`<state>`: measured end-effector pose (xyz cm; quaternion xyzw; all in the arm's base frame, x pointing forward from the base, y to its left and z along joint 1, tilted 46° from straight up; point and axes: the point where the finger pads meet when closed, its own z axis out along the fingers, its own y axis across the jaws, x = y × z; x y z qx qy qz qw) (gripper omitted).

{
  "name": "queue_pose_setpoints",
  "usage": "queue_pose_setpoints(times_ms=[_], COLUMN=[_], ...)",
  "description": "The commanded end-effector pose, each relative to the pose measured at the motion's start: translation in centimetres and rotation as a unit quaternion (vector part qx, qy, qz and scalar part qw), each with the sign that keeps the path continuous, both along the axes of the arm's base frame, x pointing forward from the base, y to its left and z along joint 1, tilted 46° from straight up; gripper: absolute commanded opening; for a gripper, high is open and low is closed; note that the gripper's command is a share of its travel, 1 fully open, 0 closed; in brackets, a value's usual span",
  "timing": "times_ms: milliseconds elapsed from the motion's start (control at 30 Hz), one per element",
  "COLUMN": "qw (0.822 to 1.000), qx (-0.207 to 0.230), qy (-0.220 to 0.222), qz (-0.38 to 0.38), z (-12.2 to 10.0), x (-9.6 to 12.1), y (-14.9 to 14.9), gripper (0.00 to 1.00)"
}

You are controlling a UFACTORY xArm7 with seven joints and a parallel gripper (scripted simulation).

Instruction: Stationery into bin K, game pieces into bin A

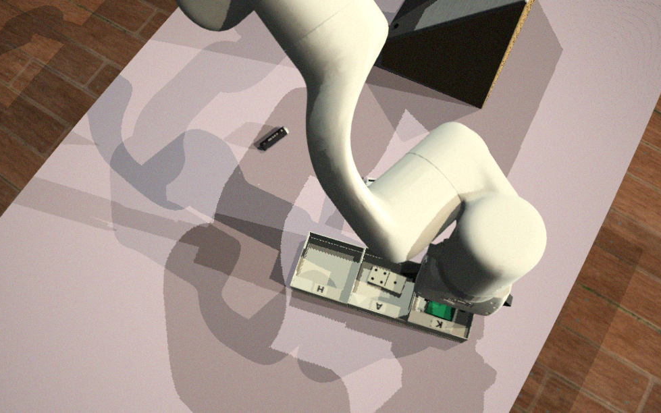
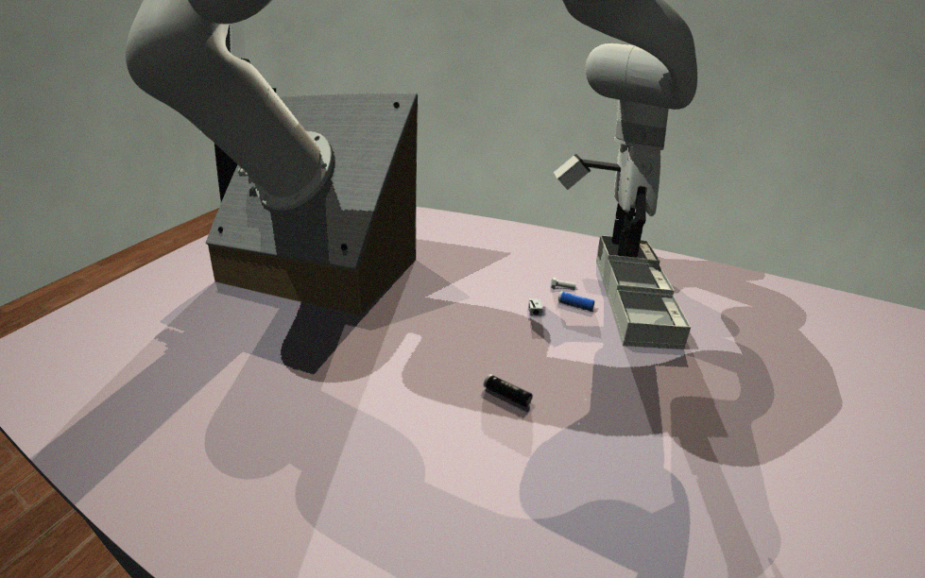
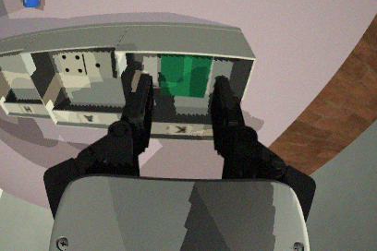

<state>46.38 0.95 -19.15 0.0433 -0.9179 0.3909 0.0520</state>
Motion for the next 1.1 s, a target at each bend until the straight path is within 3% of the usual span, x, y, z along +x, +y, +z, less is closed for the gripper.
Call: queue_pose_setpoints(times_ms=[0,167,433,467,733,800,833,1067], qw=[1.000,1.000,1.000,1.000,0.987,0.987,0.979,0.956], qx=[0.002,0.002,0.002,0.003,0.008,0.008,0.010,0.011], qy=[-0.001,-0.001,-0.001,0.017,0.117,0.117,0.147,0.214], qz=[0.001,0.001,0.001,0.019,0.112,0.112,0.140,0.199], z=[0.5,2.0,2.0,2.5,6.6,6.6,7.1,10.7], x=[0.2,0.3,0.3,-0.2,-4.3,-4.3,-4.8,-8.3], y=[0.7,2.3,2.3,1.9,-1.5,-1.5,-1.9,-4.9], gripper=[0.47,0.47,0.47,0.29,0.29,0.29,0.29,0.29])
